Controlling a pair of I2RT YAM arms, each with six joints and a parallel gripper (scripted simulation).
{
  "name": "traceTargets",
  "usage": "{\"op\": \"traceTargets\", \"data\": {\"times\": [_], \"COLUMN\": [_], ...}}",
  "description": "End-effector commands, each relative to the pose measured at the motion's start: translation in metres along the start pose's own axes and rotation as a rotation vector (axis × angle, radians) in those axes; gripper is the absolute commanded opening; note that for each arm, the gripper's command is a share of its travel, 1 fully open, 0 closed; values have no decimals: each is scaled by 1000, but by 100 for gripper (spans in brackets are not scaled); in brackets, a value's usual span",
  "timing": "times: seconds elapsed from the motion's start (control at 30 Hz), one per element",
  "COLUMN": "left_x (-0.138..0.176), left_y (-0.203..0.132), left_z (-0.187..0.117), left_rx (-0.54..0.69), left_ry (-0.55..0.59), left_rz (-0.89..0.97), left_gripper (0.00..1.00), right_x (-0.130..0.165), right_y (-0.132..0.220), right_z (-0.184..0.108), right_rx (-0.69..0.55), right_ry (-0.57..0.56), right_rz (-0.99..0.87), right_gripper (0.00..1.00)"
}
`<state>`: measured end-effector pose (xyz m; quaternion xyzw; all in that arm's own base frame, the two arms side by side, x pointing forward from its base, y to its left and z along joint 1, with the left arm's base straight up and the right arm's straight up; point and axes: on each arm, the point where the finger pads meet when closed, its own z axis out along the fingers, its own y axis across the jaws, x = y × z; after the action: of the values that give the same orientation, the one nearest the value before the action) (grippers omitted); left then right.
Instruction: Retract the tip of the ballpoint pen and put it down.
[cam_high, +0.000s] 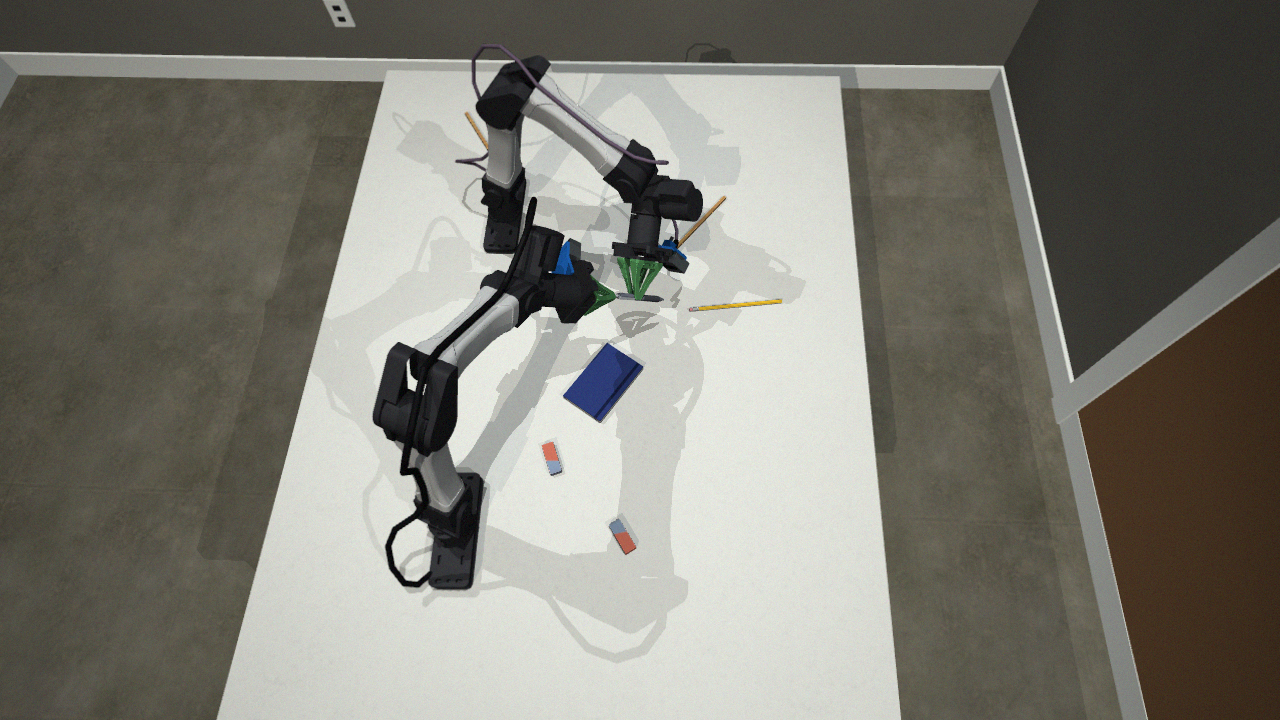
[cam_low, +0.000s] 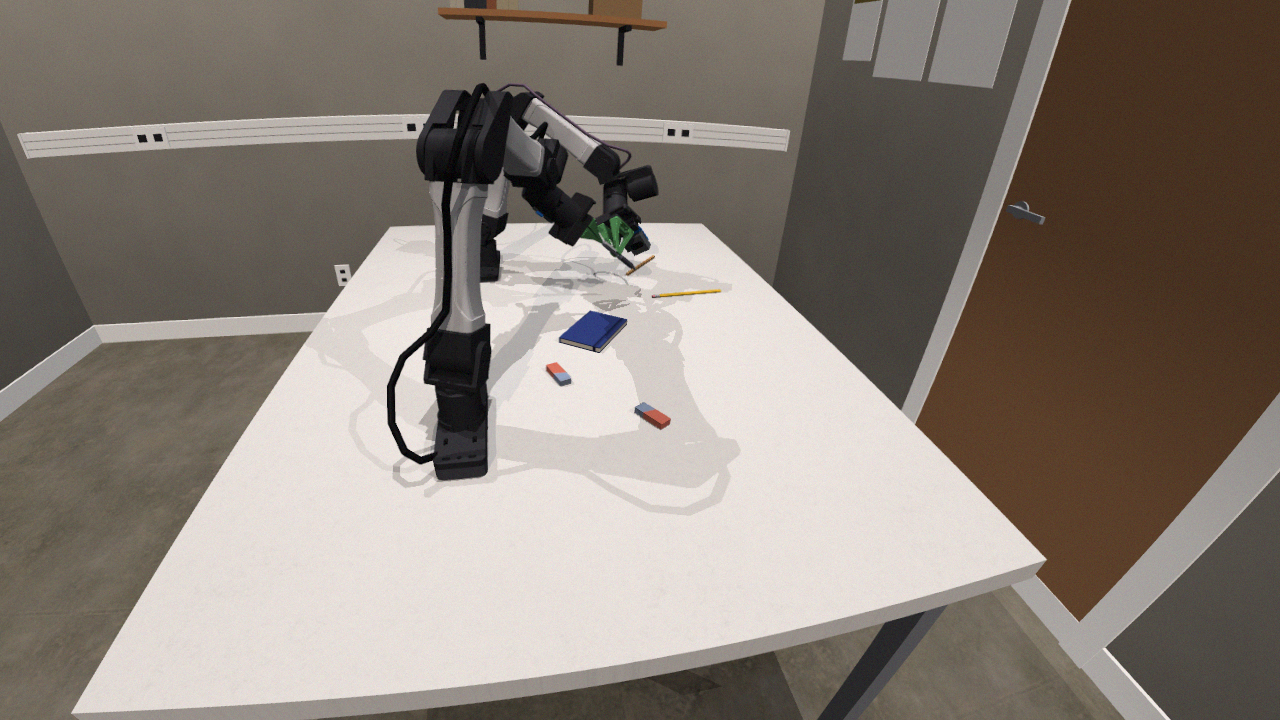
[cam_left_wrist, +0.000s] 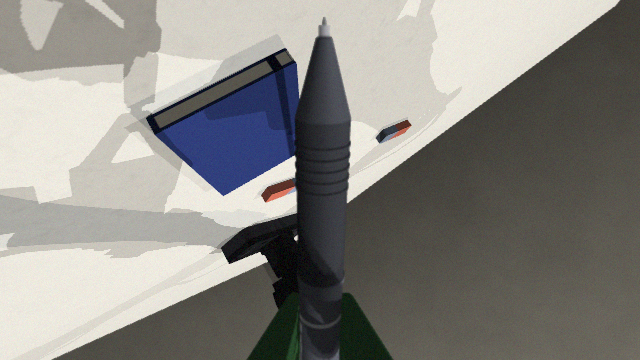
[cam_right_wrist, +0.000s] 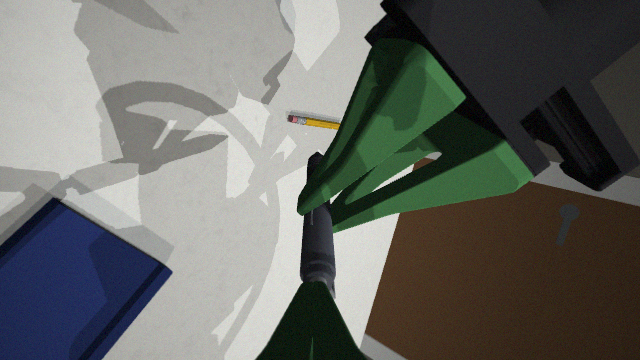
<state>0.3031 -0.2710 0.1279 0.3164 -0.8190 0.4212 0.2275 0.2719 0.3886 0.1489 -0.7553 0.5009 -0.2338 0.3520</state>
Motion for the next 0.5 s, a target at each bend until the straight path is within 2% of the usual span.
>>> {"op": "traceTargets", "data": {"times": [0.0,0.47], "left_x": [3,3], "left_y": [2,2], "left_z": [6,6], "left_rx": [-10,-10], "left_ry": [28,28], "left_rz": [2,2], "left_gripper": [12,12], "right_x": [0,-3], "right_y": [-5,-15], "right_z": [8,11], "right_rx": [9,26], "right_ry": [-4,-12], "right_rz": [8,21], "right_gripper": [1,1]}}
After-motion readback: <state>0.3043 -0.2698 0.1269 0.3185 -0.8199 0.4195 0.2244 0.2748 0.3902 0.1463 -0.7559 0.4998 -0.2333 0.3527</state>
